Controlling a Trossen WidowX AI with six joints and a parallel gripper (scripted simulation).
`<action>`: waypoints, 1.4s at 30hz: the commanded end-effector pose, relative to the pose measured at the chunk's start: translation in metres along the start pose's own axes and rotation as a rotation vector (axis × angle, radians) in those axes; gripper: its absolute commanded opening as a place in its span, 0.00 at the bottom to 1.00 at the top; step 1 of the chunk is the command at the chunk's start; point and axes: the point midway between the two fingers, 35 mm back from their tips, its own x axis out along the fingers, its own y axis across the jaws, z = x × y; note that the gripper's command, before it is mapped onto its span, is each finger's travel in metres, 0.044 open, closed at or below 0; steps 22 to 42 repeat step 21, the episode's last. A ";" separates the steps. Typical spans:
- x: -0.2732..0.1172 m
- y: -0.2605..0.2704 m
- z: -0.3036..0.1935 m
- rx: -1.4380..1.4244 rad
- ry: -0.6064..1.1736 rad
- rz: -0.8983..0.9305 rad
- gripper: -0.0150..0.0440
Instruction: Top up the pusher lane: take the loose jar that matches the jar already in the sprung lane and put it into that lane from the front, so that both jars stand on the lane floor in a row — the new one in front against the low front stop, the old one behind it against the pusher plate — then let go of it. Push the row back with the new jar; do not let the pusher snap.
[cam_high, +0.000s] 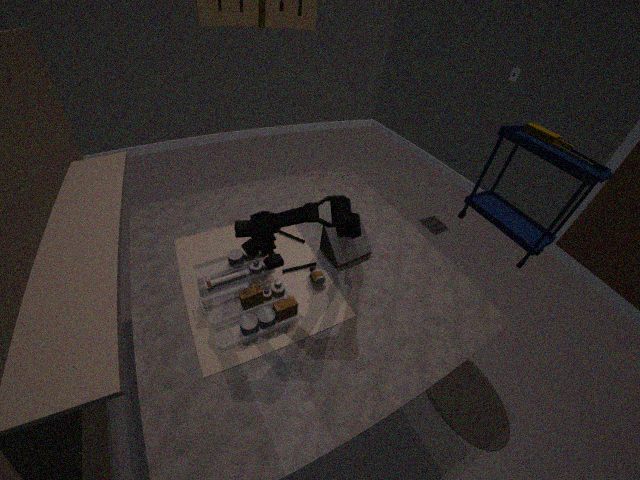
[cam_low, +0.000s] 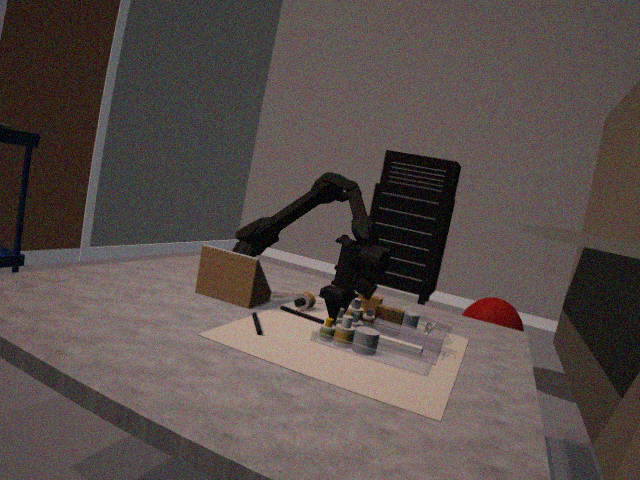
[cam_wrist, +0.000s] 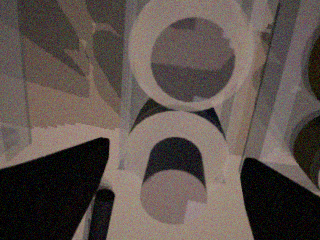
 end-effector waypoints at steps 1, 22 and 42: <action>-0.015 0.000 0.004 -0.012 -0.015 -0.008 0.76; -0.017 -0.002 -0.024 -0.011 -0.014 -0.009 0.76; -0.017 -0.002 -0.024 -0.011 -0.014 -0.009 0.76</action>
